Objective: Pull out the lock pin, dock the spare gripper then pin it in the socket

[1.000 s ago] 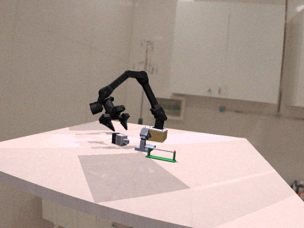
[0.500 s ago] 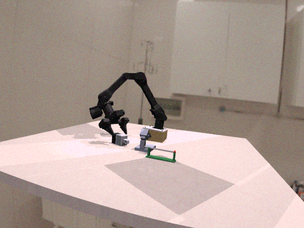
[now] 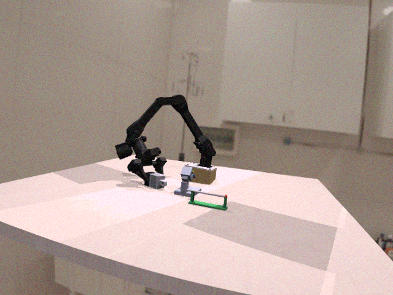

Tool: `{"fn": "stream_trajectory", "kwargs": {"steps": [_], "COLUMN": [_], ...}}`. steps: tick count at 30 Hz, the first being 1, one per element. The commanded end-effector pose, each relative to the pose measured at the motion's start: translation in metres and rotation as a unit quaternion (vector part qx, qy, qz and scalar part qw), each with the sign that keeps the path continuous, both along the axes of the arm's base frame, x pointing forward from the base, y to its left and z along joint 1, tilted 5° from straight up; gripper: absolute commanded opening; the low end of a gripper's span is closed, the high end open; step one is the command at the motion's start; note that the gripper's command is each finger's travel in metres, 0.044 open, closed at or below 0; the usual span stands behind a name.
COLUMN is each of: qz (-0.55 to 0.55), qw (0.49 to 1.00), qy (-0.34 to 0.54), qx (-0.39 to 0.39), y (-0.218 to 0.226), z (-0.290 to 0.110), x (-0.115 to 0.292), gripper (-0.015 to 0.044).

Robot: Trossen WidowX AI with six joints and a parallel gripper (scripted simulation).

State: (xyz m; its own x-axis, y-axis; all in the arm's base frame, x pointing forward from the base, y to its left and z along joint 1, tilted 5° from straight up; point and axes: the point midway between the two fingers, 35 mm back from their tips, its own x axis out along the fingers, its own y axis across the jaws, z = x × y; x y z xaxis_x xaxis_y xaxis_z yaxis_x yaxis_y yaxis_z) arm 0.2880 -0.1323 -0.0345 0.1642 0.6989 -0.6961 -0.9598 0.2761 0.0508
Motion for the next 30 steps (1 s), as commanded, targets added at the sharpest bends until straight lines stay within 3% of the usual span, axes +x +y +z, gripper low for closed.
{"fn": "stream_trajectory", "kwargs": {"steps": [1, 6, 16, 22, 27, 30], "qz": [0.002, 0.002, 0.002, 0.002, 0.002, 0.002], "qw": [1.000, 1.000, 1.000, 1.000, 1.000, 1.000], "qy": [0.000, 0.000, 0.000, 0.000, 0.000, 0.000], "qx": [0.000, 0.000, 0.000, 0.000, 0.000, 0.000], "y": [0.001, 0.001, 0.001, 0.001, -0.001, -0.003], "z": [-0.009, -0.010, -0.010, -0.010, 0.000, 0.017], "x": [-0.002, -0.002, -0.002, -0.002, 0.000, 0.002], "gripper": [0.0440, 0.0440, 0.0177, 0.0138, 0.0006, 0.0000]}}
